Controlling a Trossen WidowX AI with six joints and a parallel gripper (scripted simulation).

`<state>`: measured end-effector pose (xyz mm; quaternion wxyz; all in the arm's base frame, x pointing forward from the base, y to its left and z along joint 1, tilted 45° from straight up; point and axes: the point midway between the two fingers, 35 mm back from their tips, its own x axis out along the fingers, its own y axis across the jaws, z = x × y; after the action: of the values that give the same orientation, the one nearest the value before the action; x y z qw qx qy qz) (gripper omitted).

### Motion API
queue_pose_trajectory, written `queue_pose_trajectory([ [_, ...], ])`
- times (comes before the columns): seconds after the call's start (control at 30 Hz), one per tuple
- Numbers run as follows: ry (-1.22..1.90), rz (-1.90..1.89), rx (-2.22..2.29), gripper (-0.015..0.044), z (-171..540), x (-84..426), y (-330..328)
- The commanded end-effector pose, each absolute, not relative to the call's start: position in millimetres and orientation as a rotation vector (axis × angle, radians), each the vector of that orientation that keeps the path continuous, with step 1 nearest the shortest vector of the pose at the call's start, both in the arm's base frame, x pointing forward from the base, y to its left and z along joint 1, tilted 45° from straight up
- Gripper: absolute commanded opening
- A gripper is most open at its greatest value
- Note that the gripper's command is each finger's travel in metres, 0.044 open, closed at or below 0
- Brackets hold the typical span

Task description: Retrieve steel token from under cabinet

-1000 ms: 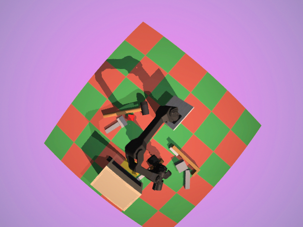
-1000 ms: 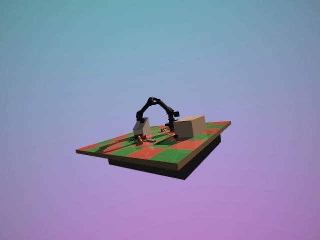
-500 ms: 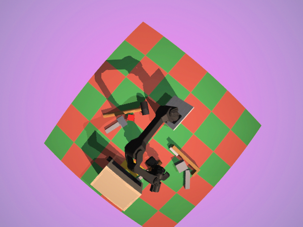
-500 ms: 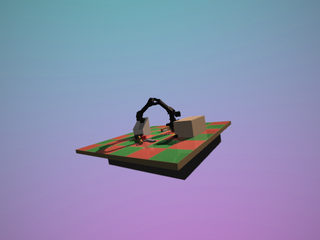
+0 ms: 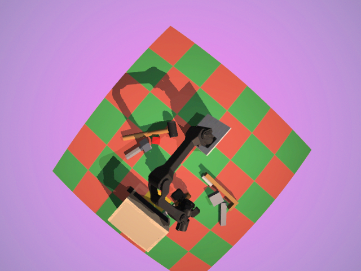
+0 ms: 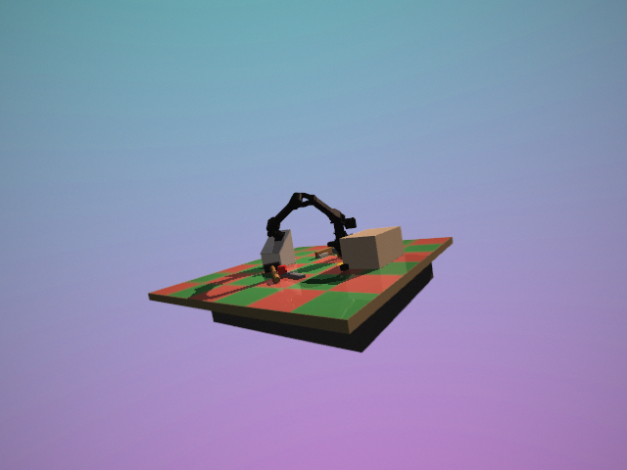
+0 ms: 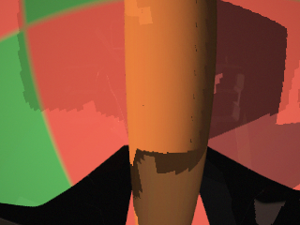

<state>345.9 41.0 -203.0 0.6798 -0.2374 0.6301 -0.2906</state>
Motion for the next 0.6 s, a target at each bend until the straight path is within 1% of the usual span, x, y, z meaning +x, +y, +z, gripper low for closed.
queue_pose_trajectory([
  [0.0, 1.396, -0.658, -0.528, 0.0, -201.2, 357.2, 40.1],
  [0.57, 1.395, -0.658, -0.528, 0.0, -199.2, 374.5, 39.4],
])
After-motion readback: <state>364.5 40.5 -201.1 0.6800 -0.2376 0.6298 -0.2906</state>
